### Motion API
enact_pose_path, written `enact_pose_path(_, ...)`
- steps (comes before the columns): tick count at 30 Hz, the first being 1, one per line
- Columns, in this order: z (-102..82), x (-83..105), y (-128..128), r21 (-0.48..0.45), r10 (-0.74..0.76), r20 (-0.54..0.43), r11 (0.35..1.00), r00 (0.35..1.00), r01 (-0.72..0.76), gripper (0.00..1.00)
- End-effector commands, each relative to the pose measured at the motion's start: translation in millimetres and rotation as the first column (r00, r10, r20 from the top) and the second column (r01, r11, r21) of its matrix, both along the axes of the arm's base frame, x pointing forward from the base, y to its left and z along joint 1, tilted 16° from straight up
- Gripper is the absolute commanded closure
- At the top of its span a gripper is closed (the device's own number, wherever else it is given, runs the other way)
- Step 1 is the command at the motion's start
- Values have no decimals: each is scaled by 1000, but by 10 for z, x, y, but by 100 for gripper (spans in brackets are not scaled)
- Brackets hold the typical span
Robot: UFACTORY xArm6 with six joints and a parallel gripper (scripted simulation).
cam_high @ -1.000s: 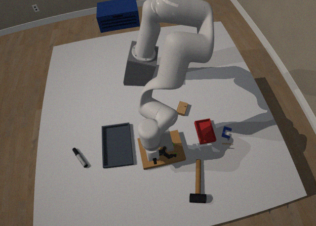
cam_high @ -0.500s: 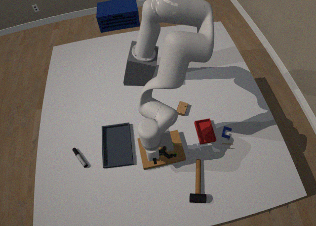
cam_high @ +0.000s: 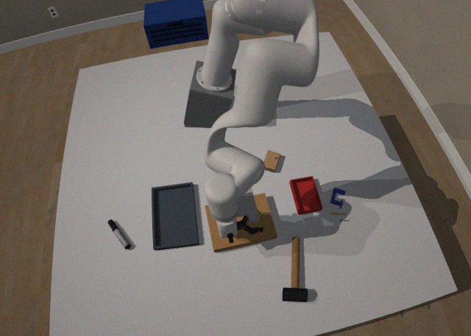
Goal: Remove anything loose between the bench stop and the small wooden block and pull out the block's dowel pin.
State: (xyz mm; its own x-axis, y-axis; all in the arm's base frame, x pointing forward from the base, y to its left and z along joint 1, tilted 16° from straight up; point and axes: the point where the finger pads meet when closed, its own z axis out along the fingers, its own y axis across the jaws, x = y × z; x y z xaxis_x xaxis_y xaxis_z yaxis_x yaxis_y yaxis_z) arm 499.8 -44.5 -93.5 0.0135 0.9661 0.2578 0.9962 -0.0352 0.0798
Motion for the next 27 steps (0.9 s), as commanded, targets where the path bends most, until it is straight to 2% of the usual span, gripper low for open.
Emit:
enact_pose_path(1, 93, 11, -26, -1, -1, 4, 1000, 1000, 1, 73)
enact_pose_path(14, 315, -10, -86, -1, -1, 4, 1000, 1000, 1, 73)
enact_pose_path(27, 424, -19, -115, -1, -1, 4, 1000, 1000, 1, 73)
